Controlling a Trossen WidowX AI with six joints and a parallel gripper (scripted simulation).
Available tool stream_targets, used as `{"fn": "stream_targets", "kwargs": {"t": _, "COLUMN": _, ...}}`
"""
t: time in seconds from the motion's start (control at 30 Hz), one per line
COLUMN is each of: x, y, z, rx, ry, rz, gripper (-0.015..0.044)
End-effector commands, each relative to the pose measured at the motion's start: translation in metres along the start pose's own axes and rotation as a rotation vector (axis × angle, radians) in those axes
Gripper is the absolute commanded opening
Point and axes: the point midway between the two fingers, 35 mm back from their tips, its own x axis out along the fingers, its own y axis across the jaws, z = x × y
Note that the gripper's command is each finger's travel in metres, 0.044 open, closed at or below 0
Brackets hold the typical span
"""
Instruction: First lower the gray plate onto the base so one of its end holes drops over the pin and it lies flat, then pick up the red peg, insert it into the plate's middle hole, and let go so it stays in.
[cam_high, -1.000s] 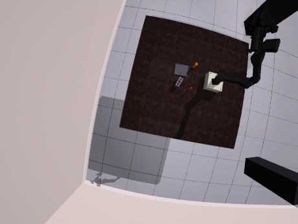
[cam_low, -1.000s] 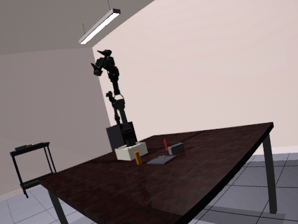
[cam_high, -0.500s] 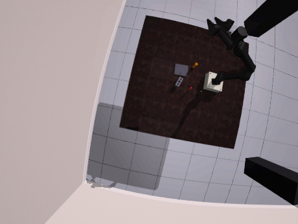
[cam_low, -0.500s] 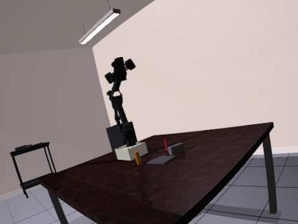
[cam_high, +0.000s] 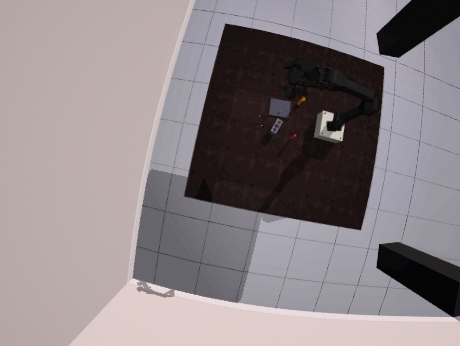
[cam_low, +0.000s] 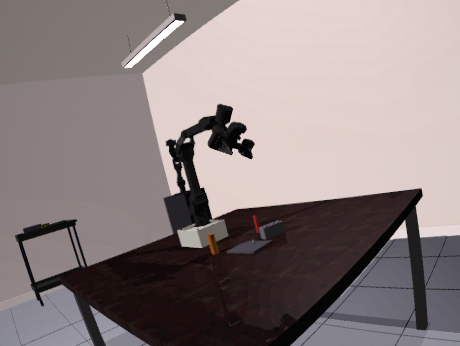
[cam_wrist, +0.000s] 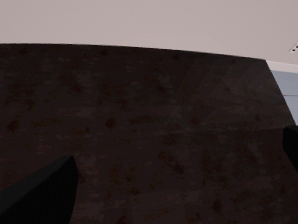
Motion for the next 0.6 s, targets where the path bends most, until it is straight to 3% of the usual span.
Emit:
{"fn": "stream_targets", "kwargs": {"t": 0.0, "x": 0.027, "y": 0.064, "z": -0.033, "rx": -0.3, "ry": 0.142, "rz": 0.196, "gripper": 0.044}}
{"fn": "stream_targets", "kwargs": {"t": 0.37, "x": 0.035, "y": 0.198, "z": -0.143, "rx": -1.023, "ry": 0.45, "rz": 0.755, "gripper": 0.044}}
{"fn": "stream_targets", "kwargs": {"t": 0.57, "x": 0.04, "y": 0.199, "z": -0.146, "rx": -1.064, "ry": 0.465, "rz": 0.792, "gripper": 0.044}}
